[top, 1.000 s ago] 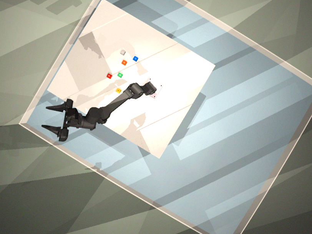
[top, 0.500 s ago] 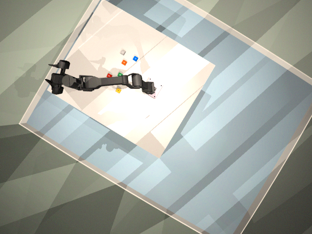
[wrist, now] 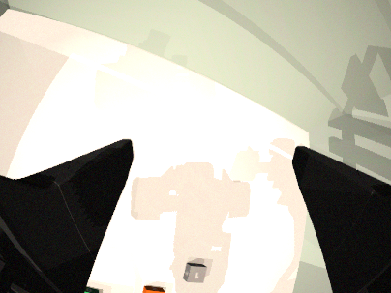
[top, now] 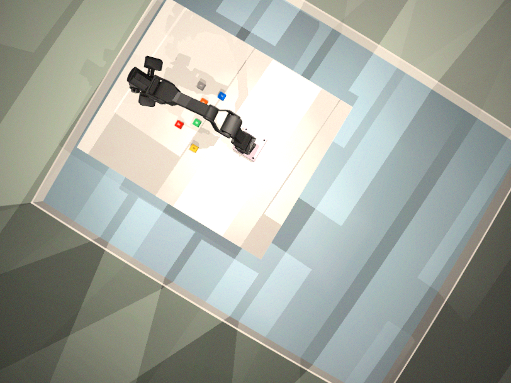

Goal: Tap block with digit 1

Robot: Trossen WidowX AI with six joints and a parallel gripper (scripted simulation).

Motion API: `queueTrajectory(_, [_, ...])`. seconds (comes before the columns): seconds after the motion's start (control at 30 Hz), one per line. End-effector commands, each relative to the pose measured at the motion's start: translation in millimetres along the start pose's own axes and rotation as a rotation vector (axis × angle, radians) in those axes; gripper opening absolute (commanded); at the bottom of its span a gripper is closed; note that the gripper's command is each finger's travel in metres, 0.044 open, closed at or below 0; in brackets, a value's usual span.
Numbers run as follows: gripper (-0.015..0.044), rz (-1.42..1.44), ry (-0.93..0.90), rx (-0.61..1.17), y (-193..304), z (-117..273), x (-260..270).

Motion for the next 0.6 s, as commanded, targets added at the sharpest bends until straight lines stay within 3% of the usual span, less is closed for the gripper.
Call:
queueTrajectory(0.0, [0.0400,-0.017,-0.053,0.200,66.6,-5.2,-23.5])
queueTrajectory(0.17, [0.0400,-0.103,-0.168,0.478,161.1,4.5,-42.1])
queueTrajectory(0.33, [0.0400,-0.270,-0.337,0.733,248.7,40.2,-41.2])
queueTrajectory(0.57, [0.0400,-0.316,-0.378,0.779,264.1,50.3,-38.4])
Point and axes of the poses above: the point midway between the two fingers, 35 mm back from their tips, its own z axis back along the fingers, its own x axis across the jaws, y = z × x, the point moved 3 cm from there along z, back along the fingers, and after that the axes turned 3 degrees about z, right-handed, at the moved point
